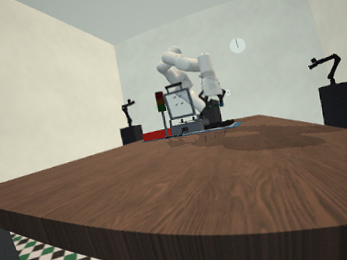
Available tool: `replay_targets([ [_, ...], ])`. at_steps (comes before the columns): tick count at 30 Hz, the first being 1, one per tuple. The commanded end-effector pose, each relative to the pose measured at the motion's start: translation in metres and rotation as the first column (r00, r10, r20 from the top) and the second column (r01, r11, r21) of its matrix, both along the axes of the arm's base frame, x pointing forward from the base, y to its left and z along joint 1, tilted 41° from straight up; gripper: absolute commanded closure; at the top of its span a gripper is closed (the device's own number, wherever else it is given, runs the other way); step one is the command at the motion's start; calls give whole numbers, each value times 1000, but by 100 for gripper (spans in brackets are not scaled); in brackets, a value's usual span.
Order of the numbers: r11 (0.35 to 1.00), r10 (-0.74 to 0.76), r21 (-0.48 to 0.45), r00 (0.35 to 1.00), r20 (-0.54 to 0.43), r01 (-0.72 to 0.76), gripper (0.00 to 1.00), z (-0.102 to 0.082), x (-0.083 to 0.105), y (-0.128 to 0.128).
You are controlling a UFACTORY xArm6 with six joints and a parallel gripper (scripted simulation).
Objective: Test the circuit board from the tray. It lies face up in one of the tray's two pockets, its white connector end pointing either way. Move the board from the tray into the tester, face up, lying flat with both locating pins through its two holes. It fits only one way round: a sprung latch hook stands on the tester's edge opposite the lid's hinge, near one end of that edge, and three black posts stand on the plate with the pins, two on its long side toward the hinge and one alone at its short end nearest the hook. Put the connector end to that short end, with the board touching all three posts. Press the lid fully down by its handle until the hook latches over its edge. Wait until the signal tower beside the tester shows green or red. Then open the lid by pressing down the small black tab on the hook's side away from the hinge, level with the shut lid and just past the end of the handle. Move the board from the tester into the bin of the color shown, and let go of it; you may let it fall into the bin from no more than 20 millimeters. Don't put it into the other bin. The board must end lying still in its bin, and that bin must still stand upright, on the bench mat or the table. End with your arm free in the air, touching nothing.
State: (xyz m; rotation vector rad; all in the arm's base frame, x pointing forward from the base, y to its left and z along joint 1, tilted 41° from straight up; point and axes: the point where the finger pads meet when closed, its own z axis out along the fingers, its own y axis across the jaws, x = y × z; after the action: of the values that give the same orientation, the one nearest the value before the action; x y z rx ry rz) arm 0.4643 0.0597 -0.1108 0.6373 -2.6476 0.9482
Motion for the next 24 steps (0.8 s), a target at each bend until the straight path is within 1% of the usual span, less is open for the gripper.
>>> replay_targets([
  [1,993,-118,-9,986,118,120,21,1,1,1],
  [6,972,-230,-3,948,219,236,21,1,1,1],
  [12,927,-359,21,870,339,374,21,1,1,1],
  [14,927,-359,21,870,339,374,21,1,1,1],
  [17,886,-438,47,797,416,462,21,1,1,1],
  [20,853,-487,70,740,464,517,21,1,1,1],
  [24,799,-550,108,647,528,591,21,1,1,1],
])
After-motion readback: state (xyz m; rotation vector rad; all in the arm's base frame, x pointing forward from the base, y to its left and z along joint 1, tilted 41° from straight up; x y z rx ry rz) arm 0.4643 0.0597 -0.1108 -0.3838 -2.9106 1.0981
